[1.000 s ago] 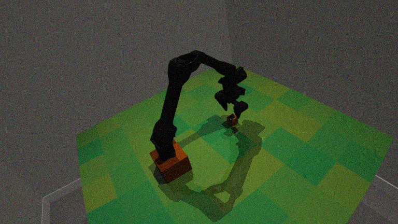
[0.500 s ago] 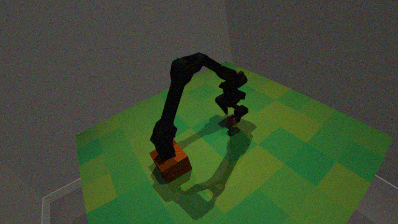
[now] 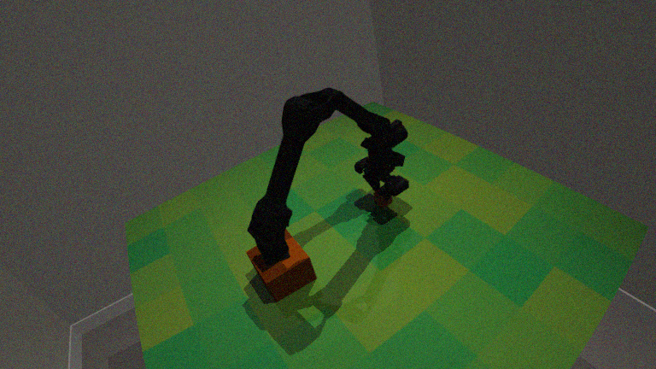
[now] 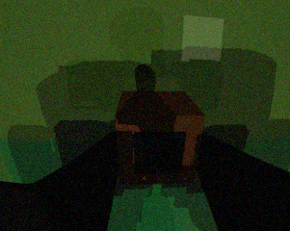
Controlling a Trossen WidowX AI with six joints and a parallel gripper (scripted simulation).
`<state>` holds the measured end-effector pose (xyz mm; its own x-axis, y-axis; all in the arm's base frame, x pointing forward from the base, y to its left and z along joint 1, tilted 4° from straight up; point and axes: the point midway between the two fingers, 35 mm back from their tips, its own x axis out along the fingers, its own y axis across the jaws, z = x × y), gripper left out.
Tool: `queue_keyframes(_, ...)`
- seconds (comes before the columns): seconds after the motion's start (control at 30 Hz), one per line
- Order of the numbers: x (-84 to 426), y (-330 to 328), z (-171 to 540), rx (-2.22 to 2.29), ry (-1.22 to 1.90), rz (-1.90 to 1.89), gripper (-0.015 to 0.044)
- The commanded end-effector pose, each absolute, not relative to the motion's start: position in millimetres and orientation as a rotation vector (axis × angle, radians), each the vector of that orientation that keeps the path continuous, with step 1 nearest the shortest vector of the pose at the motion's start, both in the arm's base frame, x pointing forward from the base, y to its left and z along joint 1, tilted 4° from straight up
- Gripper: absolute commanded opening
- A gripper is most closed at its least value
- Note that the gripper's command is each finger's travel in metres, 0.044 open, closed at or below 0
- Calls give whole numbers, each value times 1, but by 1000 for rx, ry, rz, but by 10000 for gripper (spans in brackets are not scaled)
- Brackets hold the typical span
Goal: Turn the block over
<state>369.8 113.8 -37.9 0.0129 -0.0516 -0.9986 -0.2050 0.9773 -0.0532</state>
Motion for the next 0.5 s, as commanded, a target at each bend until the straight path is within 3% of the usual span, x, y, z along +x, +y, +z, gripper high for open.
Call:
queue_keyframes(0.0,369,113,-39,-203,1557,118,125)
queue_keyframes(0.4,369,113,-39,-203,1557,118,45)
queue_keyframes(0.47,370,114,-34,-203,1557,118,0)
